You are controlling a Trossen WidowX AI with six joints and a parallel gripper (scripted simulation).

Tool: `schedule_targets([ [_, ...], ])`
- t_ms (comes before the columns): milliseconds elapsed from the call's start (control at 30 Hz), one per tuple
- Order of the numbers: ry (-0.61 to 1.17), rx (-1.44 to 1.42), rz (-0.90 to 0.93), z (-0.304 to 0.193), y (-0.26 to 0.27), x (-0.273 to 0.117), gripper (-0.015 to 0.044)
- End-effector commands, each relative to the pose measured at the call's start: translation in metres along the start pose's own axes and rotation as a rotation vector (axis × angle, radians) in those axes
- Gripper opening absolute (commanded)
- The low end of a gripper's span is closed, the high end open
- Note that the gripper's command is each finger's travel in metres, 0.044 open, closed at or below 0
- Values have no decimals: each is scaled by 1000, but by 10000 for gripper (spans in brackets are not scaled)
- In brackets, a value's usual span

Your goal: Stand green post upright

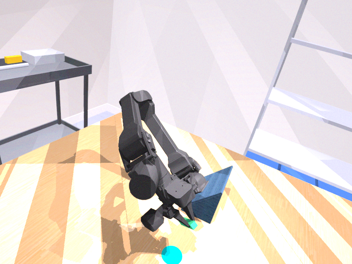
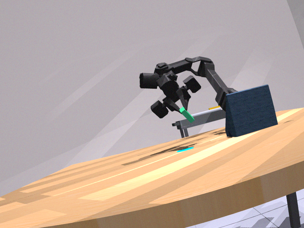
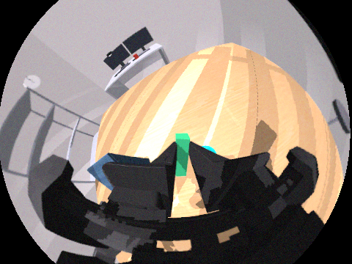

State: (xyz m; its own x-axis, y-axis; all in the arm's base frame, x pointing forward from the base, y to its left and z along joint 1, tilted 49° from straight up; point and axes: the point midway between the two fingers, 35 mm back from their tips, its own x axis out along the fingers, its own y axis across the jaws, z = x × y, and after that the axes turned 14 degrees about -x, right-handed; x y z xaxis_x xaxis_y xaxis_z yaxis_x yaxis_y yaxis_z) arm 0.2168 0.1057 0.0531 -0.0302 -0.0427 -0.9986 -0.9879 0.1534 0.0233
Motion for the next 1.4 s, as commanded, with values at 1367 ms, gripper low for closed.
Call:
schedule_targets([
  [1367,-318,-86,-108,1,-3,-8,23],
])
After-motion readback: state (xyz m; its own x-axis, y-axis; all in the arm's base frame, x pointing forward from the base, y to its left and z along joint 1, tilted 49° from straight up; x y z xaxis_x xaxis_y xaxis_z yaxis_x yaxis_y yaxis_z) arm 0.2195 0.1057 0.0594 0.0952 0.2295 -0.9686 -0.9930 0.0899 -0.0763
